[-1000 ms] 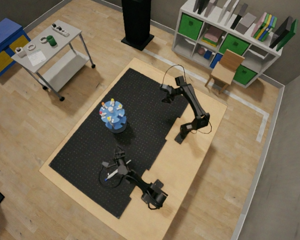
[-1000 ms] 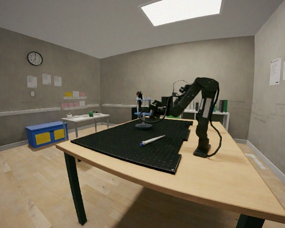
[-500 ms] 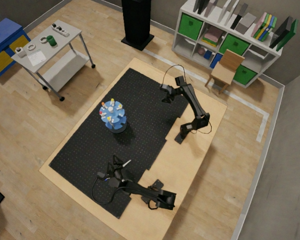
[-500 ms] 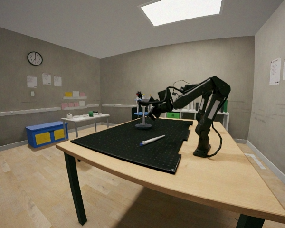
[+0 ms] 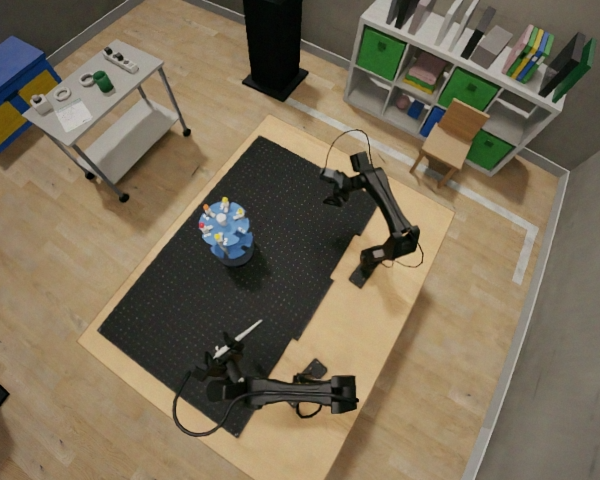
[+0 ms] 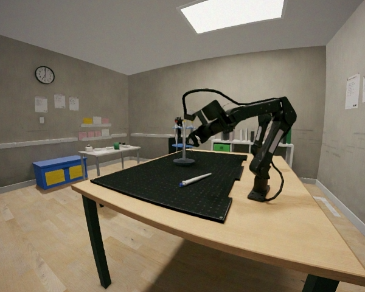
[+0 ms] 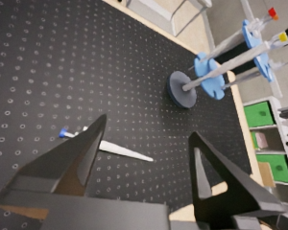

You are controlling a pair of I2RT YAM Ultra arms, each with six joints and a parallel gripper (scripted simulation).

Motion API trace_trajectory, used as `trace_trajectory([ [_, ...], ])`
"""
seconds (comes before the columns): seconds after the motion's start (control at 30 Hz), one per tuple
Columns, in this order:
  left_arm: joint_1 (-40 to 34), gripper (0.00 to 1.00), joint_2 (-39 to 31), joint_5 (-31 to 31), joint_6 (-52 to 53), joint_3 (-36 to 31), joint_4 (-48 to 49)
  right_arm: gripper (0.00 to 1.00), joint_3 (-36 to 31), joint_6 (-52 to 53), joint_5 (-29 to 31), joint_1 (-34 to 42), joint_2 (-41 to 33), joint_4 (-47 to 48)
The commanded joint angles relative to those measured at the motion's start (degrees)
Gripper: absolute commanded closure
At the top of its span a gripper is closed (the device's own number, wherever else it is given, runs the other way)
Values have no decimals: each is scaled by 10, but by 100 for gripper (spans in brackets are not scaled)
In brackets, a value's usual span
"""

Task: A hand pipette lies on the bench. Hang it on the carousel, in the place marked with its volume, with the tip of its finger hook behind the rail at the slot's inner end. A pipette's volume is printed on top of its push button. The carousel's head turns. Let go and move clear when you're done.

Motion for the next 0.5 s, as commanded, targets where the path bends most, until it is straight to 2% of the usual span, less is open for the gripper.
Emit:
trace_trajectory([
  [0.0,44,0,6,-12,164,55,-132,0,9,-3,-11,-5,-2,7],
  [0.17,104,0,31,-34,317,132,-238,0,9,-3,-11,-5,-2,7],
  [0.33,76,0,80,-88,414,221,-352,0,9,-3,-11,-5,-2,7],
  [0.4,76,0,80,-88,414,221,-352,0,9,-3,-11,-5,-2,7],
  [0.47,68,0,108,-107,437,261,-396,0,9,-3,-11,-5,-2,7],
])
